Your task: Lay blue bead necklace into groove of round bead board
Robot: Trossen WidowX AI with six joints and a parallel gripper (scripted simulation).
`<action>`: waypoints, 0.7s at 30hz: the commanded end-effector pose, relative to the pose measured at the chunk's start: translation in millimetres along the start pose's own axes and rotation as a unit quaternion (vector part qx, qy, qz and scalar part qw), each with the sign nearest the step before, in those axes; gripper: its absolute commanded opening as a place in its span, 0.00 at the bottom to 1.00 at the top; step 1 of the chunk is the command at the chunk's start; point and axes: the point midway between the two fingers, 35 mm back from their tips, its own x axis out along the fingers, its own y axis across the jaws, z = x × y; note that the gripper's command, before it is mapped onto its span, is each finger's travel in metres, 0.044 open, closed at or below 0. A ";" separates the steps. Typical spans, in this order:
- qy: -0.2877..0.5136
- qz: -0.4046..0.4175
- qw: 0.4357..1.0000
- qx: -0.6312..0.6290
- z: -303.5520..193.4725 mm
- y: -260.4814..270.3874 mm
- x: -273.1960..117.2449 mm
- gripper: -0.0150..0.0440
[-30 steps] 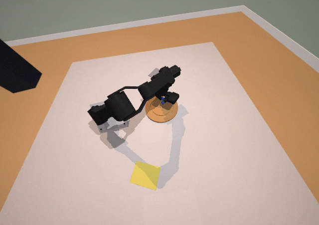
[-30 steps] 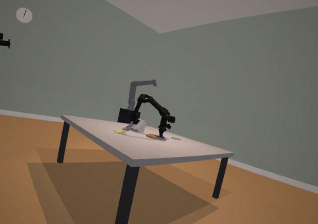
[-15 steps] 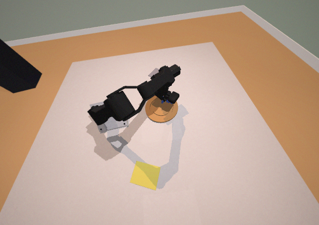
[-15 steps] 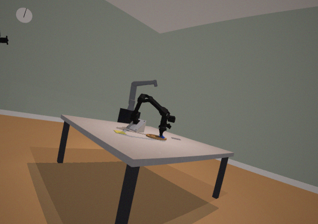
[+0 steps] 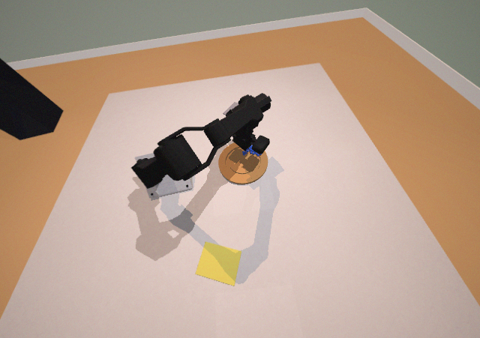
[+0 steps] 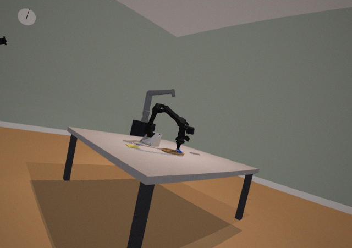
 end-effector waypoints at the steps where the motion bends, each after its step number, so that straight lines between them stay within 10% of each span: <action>1: 0.000 0.002 1.000 0.002 -2.7 3.0 -1.5 0.25; 21: 0.000 0.003 1.000 0.001 -19.6 23.4 4.2 0.25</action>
